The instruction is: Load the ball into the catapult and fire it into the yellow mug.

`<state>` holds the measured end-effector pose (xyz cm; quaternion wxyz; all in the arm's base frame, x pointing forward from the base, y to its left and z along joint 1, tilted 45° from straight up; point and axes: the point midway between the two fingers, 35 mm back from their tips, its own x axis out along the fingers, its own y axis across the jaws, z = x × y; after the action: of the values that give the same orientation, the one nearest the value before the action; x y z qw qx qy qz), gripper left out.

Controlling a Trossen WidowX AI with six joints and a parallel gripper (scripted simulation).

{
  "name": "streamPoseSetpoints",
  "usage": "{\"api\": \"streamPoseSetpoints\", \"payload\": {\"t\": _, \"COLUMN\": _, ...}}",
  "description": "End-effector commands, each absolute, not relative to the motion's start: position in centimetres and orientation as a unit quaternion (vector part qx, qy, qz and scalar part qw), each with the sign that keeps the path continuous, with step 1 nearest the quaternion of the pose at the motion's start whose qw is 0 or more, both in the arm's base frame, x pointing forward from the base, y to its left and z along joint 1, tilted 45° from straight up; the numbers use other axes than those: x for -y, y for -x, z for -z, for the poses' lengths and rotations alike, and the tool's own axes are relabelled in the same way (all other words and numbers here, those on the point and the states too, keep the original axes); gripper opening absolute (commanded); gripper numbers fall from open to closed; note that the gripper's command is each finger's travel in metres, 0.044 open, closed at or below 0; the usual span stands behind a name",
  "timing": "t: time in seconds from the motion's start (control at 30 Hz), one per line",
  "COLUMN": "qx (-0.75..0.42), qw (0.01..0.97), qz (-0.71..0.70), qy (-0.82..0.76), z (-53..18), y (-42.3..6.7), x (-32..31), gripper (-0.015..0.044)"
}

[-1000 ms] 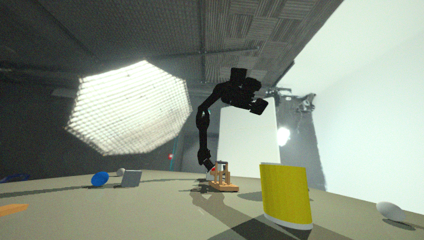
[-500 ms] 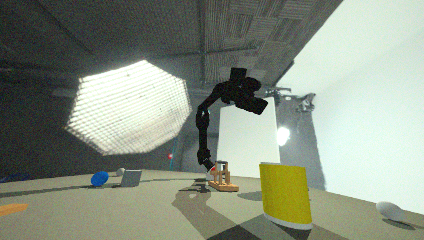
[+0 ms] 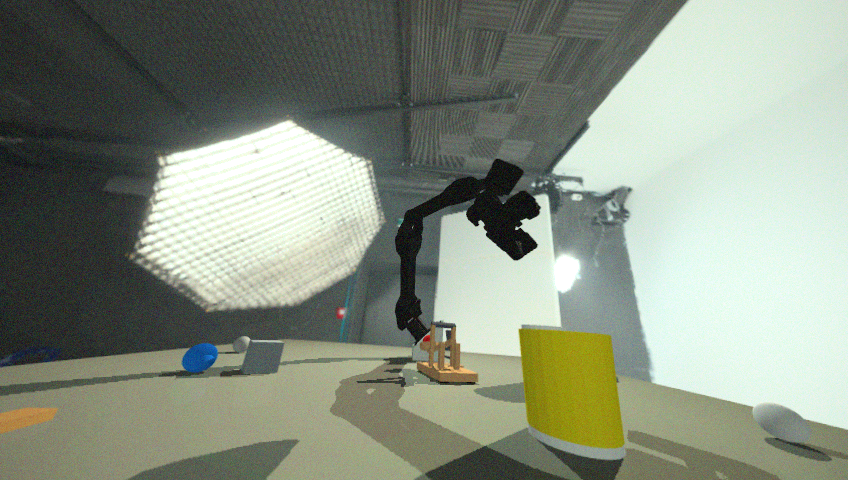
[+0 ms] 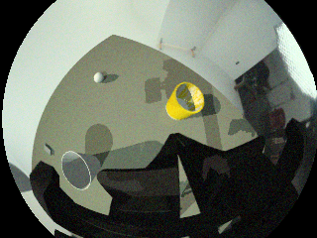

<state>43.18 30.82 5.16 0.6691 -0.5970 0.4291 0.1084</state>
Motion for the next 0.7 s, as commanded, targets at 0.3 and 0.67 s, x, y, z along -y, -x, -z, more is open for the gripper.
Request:
{"api": "streamPoseSetpoints", "payload": {"t": 0.3, "qx": -0.462, "qw": 0.516, "qz": -0.138, "qy": 0.708, "z": -1.4, "y": -36.6, "x": -28.3, "gripper": 0.0000}}
{"api": "streamPoseSetpoints", "payload": {"t": 0.67, "qx": -0.469, "qw": 0.364, "qz": -0.161, "qy": 0.788, "z": 0.4, "y": -31.1, "x": -25.4, "gripper": 0.0000}}
